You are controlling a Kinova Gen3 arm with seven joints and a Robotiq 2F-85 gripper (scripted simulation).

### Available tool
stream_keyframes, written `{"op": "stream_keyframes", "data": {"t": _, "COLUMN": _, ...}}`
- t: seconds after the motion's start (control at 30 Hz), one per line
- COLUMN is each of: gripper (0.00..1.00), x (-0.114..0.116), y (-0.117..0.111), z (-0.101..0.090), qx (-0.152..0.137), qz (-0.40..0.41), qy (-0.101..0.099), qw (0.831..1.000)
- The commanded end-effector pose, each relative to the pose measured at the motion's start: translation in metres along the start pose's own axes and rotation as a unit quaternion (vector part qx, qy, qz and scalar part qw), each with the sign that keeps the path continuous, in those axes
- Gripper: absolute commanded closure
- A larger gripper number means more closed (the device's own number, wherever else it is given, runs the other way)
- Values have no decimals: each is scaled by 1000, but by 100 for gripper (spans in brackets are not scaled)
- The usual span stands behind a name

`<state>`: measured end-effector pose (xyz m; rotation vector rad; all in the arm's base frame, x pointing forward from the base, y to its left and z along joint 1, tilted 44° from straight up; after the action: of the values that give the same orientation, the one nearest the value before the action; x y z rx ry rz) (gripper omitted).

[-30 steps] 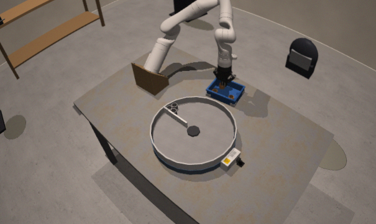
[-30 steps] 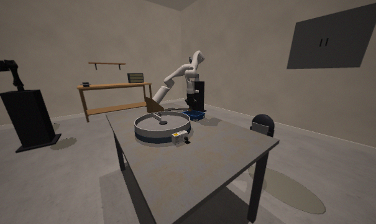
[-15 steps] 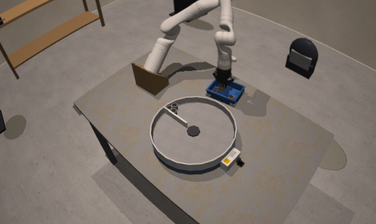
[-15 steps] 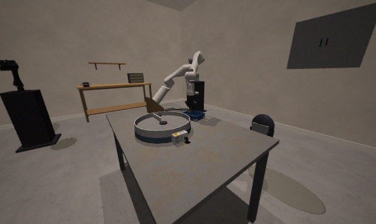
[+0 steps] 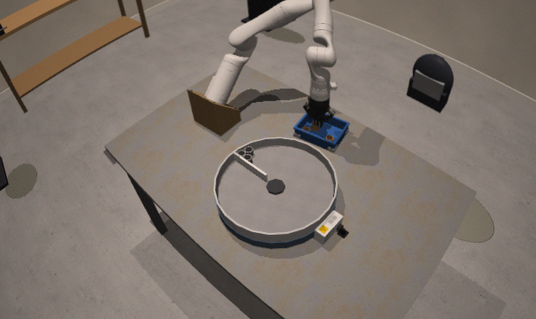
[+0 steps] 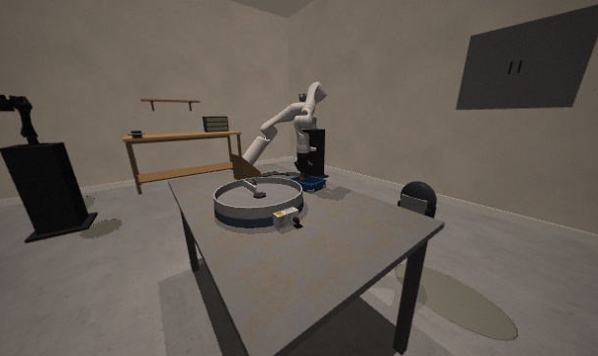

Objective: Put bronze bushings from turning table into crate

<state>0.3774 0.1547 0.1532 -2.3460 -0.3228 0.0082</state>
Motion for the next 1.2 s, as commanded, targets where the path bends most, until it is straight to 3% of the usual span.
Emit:
{"op": "stream_keyframes", "data": {"t": 0.0, "gripper": 100, "x": 0, "y": 0, "z": 1, "qx": 0, "qz": 0, "qy": 1, "qw": 1000}}
{"op": "stream_keyframes", "data": {"t": 1.17, "gripper": 100, "x": 0, "y": 0, "z": 20, "qx": 0, "qz": 0, "qy": 1, "qw": 1000}}
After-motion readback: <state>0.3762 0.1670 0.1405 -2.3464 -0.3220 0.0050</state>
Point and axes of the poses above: the point where the finger pads meet when closed, its own z axis out along the fingers, its own x axis across the jaws, y = z × x, the point moved 8 cm from there along -z, back along the fingers, and after that the axes turned 5 degrees about z, right-handed, at the moved point
